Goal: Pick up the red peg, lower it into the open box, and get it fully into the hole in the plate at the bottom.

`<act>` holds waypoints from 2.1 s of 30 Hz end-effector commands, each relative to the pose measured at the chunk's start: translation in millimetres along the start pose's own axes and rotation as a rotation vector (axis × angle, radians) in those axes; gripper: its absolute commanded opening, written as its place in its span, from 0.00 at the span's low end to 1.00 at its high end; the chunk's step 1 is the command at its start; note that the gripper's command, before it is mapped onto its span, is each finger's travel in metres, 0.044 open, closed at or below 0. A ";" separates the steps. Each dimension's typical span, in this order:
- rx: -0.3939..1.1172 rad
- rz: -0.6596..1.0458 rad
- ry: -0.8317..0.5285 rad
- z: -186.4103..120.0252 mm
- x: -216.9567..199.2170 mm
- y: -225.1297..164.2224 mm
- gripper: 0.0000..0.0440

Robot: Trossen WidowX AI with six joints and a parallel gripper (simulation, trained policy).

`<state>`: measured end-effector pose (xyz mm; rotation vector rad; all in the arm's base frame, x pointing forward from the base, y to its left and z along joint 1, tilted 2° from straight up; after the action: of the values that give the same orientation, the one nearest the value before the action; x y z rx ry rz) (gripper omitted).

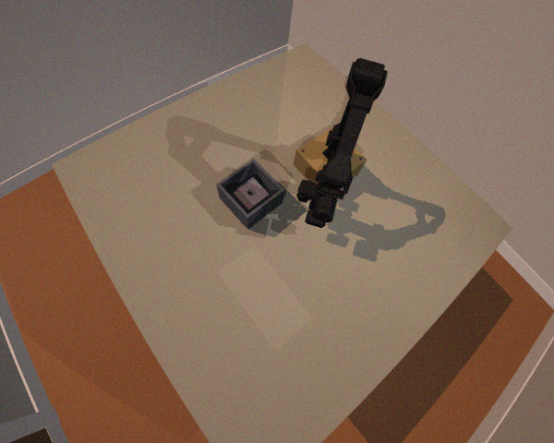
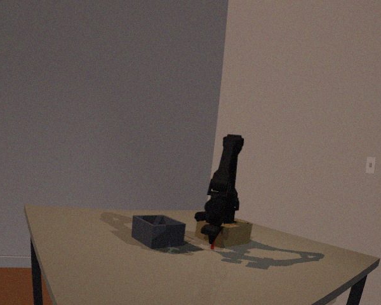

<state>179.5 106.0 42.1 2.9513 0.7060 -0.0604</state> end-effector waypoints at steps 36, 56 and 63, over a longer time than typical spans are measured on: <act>-0.215 -0.087 0.133 -104.3 32.7 97.8 0.00; -0.210 0.048 0.143 -95.5 36.7 175.7 0.00; -0.195 0.086 0.144 -85.3 37.5 197.6 0.00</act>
<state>299.1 -36.5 146.6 2.8034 0.5752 0.2194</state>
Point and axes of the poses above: the point midway between the two fingers, 35 mm back from their tips, its own z axis out along the fingers, its own x axis across the jaws, y = z × x, the point moved 6 cm from there along -z, back along the fingers, and after that the axes turned 7 degrees about z, right-handed, at the moved point
